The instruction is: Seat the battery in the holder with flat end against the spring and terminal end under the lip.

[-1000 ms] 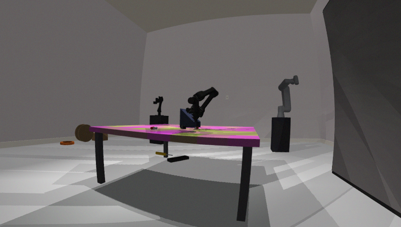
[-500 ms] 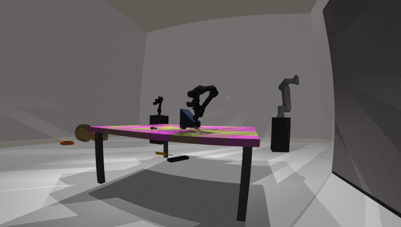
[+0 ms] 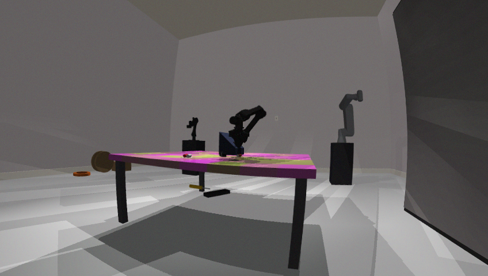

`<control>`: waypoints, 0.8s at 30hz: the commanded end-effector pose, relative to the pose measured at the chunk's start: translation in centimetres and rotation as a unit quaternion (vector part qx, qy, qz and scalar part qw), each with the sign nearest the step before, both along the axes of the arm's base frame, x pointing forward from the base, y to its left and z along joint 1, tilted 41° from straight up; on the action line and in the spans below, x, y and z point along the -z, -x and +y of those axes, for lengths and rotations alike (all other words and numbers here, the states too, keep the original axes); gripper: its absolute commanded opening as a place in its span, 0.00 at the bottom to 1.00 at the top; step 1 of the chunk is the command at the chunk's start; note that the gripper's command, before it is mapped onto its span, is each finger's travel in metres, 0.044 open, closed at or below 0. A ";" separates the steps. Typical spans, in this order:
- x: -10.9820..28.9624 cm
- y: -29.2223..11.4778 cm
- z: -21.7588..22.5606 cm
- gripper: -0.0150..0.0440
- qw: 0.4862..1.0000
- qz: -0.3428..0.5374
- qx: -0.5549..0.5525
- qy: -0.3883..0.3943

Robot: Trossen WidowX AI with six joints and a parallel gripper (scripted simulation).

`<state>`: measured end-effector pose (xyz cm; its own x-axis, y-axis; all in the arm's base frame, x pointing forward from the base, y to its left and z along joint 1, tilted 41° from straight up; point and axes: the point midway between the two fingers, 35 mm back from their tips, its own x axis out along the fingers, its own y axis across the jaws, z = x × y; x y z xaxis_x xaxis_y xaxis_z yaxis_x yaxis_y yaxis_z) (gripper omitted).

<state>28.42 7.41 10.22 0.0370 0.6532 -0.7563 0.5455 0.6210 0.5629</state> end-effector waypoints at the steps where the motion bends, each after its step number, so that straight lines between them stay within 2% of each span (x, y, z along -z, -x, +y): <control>1: 1.7 1.2 1.8 0.63 0.961 -0.180 -0.209 0.007; 24: 3.2 1.1 3.0 0.63 0.959 -0.186 -0.216 0.008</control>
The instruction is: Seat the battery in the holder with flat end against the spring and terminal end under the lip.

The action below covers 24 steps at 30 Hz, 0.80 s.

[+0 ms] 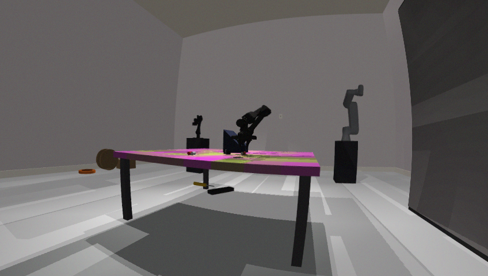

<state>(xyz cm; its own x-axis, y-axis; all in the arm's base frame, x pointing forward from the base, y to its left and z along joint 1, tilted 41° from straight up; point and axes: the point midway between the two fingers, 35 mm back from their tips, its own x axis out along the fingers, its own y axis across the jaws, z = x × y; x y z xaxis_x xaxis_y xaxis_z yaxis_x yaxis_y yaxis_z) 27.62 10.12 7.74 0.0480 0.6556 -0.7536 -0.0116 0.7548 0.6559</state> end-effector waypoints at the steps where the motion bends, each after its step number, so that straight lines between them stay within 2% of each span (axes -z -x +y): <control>1: 0.8 0.3 0.4 0.63 1.000 0.009 0.000 -0.001; 21: 3.0 0.3 2.5 0.63 1.000 0.009 0.000 -0.003; 24: 3.0 0.3 2.5 0.49 1.000 0.009 0.000 -0.003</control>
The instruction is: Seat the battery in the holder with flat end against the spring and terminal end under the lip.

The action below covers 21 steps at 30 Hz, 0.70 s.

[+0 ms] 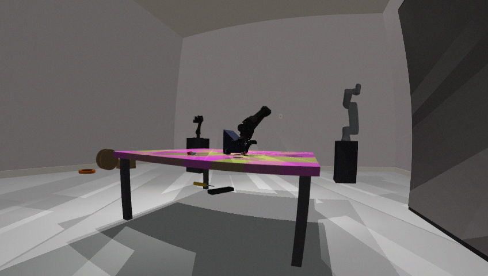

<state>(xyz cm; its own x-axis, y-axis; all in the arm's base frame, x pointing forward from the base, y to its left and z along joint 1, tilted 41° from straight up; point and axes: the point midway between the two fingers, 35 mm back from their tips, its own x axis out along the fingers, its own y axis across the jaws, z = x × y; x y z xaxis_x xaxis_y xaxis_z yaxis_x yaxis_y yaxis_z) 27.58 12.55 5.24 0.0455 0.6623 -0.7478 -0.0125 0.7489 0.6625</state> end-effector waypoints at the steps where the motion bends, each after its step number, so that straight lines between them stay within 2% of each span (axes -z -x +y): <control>1: 0.5 0.3 0.0 0.48 1.000 0.008 0.001 0.002; 12: 0.5 0.3 0.0 0.36 1.000 0.008 0.001 0.002; 21: -1.0 -0.1 -1.6 0.35 1.000 0.004 0.010 0.003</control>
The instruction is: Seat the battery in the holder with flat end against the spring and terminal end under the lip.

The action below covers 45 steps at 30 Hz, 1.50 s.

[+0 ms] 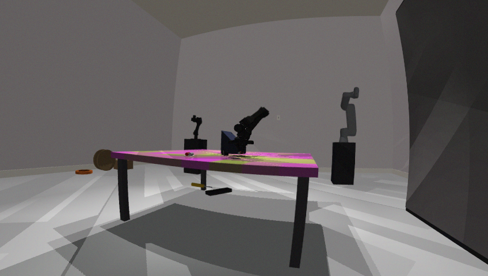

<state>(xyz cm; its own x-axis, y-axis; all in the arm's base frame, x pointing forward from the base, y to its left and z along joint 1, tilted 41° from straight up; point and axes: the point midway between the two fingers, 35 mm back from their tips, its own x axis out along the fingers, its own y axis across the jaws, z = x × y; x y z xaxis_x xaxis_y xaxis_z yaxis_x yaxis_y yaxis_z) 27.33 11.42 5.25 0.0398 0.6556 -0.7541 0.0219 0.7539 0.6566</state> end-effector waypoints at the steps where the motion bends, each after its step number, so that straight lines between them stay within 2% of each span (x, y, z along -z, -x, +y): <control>1: -1.2 -0.3 -0.7 0.35 1.000 -0.009 -0.002 0.000; 11: -3.1 0.0 -2.4 0.35 1.000 -0.012 -0.017 0.000; 22: -1.0 -3.0 -7.1 0.35 0.983 -0.120 -0.139 0.013; 34: 1.9 -4.8 -12.7 0.35 0.935 -0.234 -0.265 0.020; 39: 2.0 -4.8 -12.7 0.35 0.934 -0.235 -0.269 0.022; 45: 3.7 -4.6 -11.4 0.35 0.932 -0.187 -0.309 0.042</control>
<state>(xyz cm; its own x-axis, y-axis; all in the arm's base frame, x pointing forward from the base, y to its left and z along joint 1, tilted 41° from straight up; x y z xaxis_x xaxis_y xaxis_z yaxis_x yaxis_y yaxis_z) 31.97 -0.69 2.44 -0.0054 0.6055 -0.7958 -0.6532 0.6004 0.4613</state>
